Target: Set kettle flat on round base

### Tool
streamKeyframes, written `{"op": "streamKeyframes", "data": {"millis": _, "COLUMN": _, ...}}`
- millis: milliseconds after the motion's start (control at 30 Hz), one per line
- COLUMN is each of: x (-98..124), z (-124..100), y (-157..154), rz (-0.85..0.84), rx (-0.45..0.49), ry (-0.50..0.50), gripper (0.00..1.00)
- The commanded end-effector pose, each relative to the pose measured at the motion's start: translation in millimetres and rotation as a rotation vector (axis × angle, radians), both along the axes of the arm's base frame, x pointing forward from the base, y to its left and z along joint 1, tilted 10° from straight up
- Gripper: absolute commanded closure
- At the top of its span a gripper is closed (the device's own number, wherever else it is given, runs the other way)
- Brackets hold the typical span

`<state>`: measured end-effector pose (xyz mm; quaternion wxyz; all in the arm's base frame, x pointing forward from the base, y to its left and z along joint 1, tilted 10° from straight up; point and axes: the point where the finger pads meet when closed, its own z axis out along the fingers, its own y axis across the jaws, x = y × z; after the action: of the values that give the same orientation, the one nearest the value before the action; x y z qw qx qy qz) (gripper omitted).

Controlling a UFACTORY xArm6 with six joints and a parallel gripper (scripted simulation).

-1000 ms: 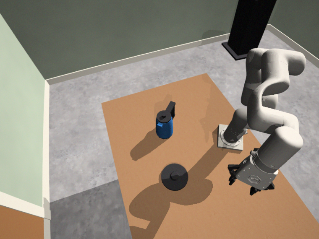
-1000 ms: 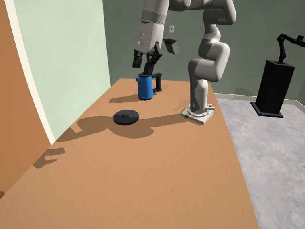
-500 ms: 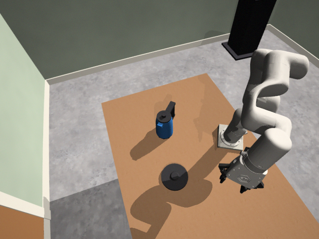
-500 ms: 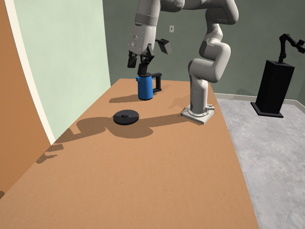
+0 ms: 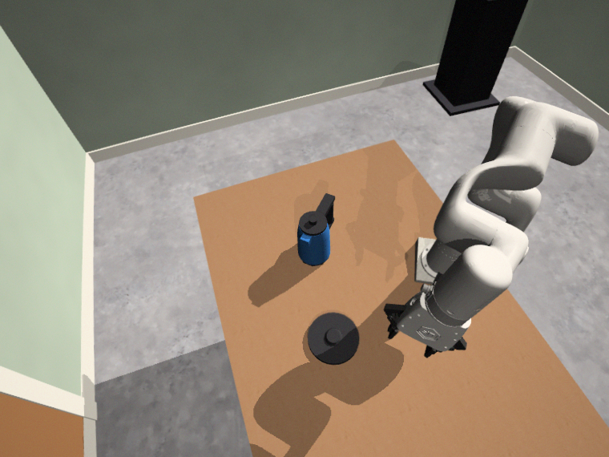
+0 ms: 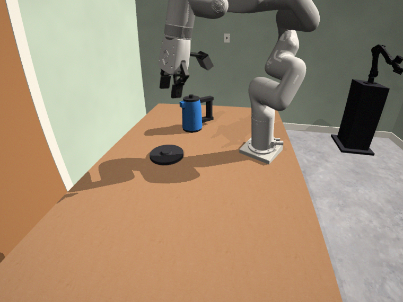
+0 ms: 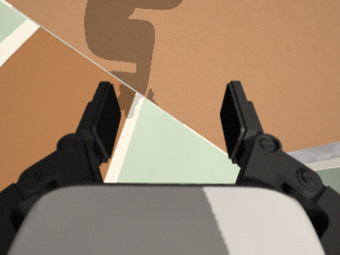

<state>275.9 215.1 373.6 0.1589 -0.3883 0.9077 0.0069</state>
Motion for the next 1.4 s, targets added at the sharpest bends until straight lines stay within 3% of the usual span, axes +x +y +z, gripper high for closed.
{"op": "streamKeyframes", "data": {"millis": 0, "x": 21.7, "z": -4.4, "y": -20.2, "rz": 0.004, "rx": -0.024, "ry": 0.014, "gripper": 0.19}}
{"op": "streamKeyframes", "data": {"millis": 533, "x": 78.6, "z": -27.0, "y": -112.5, "rz": 0.008, "rx": -0.092, "ry": 0.085, "gripper": 0.19}}
{"op": "streamKeyframes", "data": {"millis": 600, "x": 78.6, "z": -27.0, "y": -112.5, "rz": 0.008, "rx": -0.092, "ry": 0.085, "gripper": 0.19}}
{"op": "streamKeyframes", "data": {"millis": 967, "x": 101.7, "z": -44.4, "y": -192.7, "rz": 0.014, "rx": -0.107, "ry": 0.140, "gripper": 0.19}}
{"op": "streamKeyframes", "data": {"millis": 1167, "x": 105.3, "z": -50.3, "y": -220.7, "rz": 0.017, "rx": -0.105, "ry": 0.157, "gripper": 0.19}}
{"op": "streamKeyframes", "data": {"millis": 1367, "x": 106.5, "z": -60.5, "y": -268.9, "rz": 0.021, "rx": -0.095, "ry": 0.182, "gripper": 0.19}}
